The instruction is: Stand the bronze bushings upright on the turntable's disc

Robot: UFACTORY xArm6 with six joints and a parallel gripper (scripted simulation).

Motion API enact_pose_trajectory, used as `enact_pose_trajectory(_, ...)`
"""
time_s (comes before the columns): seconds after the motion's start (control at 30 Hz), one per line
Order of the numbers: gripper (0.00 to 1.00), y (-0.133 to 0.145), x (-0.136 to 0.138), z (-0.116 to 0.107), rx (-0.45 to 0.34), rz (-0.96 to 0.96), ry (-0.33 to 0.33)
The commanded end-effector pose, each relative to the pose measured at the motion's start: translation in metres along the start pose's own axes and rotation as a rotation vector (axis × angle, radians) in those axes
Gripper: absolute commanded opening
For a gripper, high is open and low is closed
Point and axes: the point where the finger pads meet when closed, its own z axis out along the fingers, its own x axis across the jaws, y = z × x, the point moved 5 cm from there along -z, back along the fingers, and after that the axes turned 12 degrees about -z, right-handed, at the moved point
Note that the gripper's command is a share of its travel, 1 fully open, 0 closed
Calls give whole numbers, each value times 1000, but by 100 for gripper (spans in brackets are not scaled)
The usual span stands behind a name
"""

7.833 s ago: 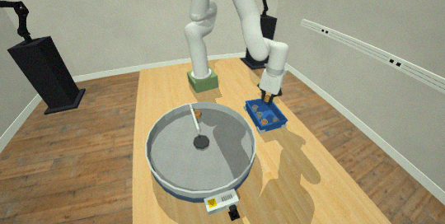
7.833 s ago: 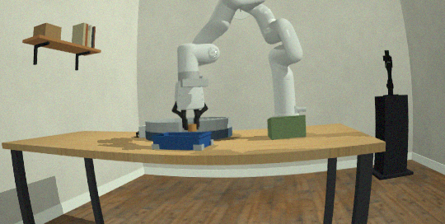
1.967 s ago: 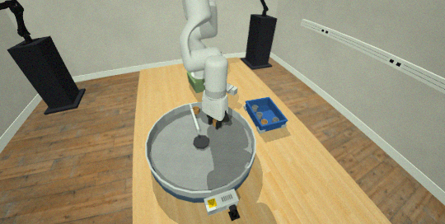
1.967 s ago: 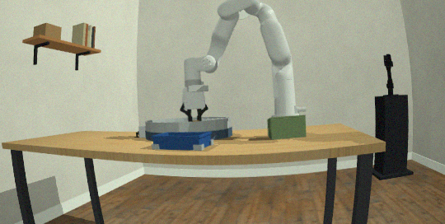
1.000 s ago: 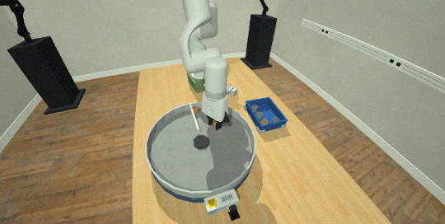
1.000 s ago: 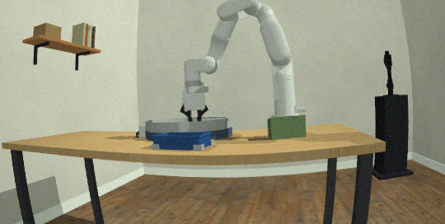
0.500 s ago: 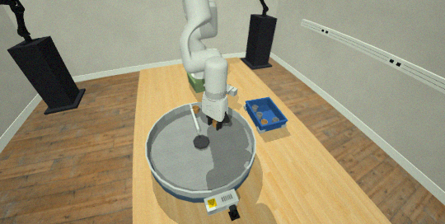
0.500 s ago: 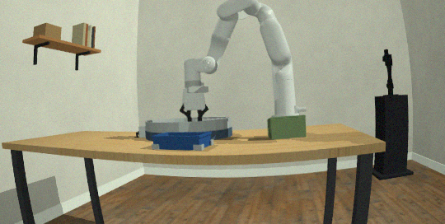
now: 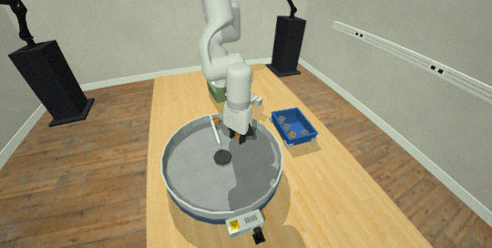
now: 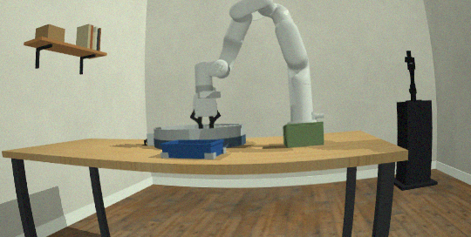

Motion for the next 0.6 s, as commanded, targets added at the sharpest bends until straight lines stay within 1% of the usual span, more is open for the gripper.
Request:
enact_pose_trajectory(0.0, 42, 1, 1, -1, -3, 0, 3)
enact_pose_trajectory(0.33, 42, 1, 1, -4, -3, 0, 2)
enact_pose_trajectory(0.43, 42, 1, 1, -13, -3, 0, 2)
enact_pose_trajectory(0.57, 42, 1, 1, -31, -3, 0, 2)
